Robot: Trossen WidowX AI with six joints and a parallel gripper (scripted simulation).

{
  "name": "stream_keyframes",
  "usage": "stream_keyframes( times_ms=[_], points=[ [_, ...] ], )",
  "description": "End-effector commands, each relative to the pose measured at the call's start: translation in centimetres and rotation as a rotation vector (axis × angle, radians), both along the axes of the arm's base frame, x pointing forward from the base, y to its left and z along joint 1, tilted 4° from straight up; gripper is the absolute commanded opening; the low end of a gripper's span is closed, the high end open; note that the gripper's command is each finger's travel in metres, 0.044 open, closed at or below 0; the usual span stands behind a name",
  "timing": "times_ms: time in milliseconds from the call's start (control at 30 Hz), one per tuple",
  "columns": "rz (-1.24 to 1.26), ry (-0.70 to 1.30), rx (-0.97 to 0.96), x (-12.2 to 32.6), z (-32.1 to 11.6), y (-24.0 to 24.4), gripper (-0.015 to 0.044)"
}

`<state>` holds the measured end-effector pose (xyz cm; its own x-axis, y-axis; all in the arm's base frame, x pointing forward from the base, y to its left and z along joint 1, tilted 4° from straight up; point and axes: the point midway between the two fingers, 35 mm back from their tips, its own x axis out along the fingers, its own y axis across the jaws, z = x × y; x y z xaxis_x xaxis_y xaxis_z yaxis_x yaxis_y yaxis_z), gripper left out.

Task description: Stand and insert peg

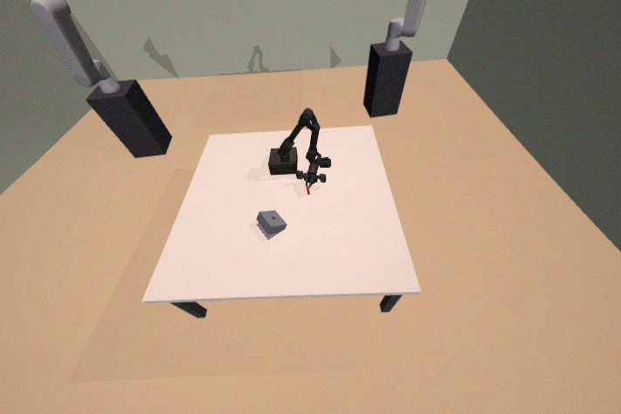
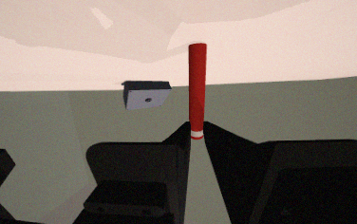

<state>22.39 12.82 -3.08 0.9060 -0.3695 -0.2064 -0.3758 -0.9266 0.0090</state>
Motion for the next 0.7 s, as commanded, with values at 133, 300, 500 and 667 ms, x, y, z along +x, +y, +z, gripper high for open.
stream_keyframes(
  times_ms=[133, 300, 500, 667],
  points=[
    [-0.001, -0.001, -0.001, -0.18, -0.07, 0.06, 0.0050],
    [-0.003, -0.003, -0.003, -0.27, -0.07, 0.06, 0.0050],
    [-0.004, -0.004, -0.007, -0.38, -0.07, 0.06, 0.0050],
    [-0.006, -0.005, -0.009, -0.47, -0.06, 0.05, 0.0050]
  ],
)
